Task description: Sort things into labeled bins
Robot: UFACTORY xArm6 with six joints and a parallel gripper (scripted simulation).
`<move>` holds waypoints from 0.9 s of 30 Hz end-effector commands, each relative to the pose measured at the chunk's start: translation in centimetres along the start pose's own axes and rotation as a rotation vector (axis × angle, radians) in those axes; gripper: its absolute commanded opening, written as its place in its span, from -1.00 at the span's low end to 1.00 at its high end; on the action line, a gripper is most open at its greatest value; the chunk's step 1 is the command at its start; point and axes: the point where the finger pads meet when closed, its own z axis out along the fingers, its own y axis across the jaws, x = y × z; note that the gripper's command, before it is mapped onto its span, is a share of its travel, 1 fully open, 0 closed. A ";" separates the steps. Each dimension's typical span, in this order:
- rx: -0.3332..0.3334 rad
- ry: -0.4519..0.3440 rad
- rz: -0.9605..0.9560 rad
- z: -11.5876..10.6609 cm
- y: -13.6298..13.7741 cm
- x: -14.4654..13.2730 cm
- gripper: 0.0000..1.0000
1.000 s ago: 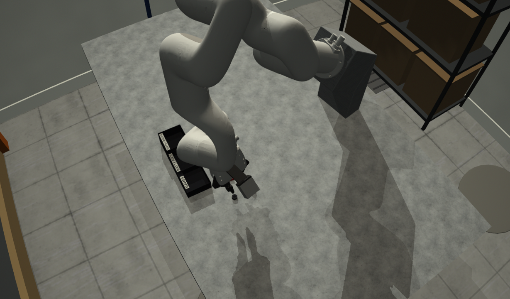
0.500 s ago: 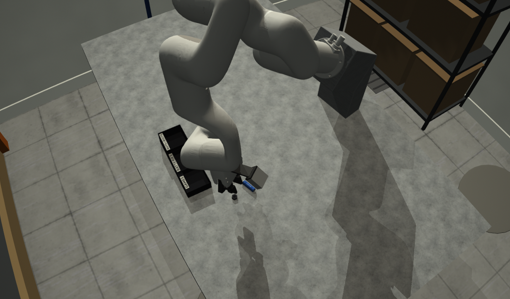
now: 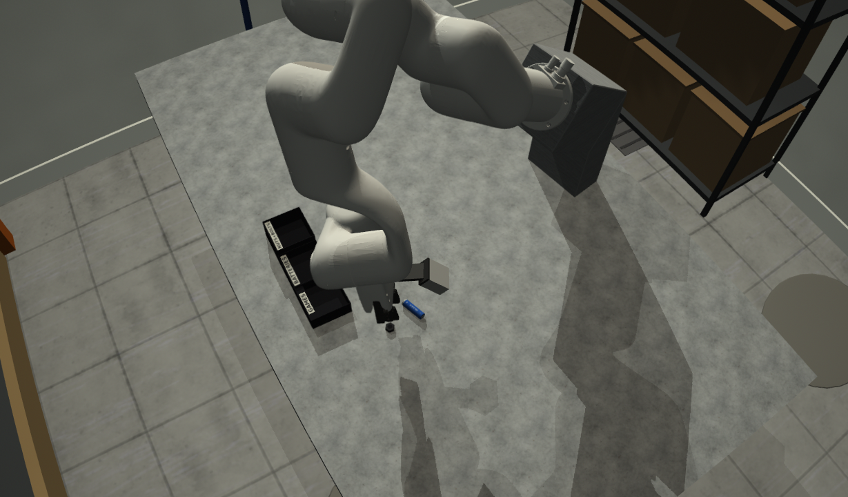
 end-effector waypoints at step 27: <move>0.053 -0.171 -0.445 0.0 0.0 0.0 -0.39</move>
